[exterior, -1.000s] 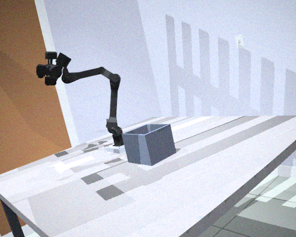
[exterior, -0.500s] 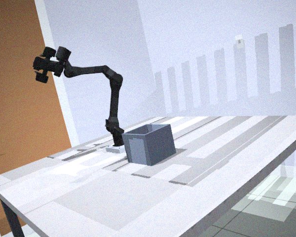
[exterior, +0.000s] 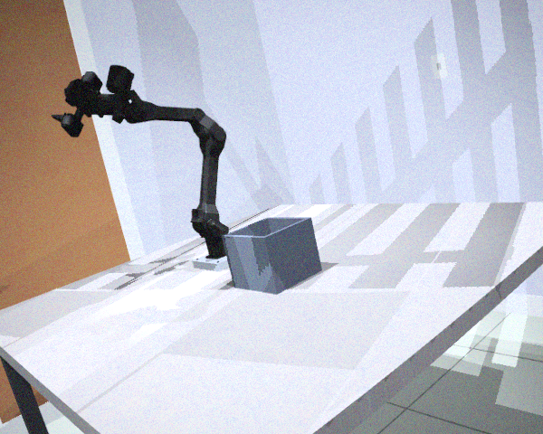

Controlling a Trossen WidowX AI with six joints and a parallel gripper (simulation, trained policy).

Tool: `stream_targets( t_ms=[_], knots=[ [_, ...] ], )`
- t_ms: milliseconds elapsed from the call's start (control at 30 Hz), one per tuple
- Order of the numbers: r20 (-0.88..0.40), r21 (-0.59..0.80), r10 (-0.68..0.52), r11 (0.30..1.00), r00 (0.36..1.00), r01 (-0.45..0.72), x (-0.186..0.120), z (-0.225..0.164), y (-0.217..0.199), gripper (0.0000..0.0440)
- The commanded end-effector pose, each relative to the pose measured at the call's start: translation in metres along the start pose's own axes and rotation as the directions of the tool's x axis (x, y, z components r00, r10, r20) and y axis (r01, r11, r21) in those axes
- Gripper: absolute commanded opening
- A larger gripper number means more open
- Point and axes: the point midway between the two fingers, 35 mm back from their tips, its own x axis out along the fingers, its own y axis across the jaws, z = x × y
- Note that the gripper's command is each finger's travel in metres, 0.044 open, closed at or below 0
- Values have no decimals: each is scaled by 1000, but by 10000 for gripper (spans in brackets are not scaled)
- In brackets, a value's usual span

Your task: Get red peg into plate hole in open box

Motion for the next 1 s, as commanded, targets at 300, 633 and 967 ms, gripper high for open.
stream_targets(
  t_ms=[300,633,967],
  knots=[
    [182,265,184,937,966,-229,-43,40,15,440],
    [323,417,329,792,887,-446,-83,66,29,440],
    [450,506,456,578,768,-640,-128,86,40,440]
  ],
)
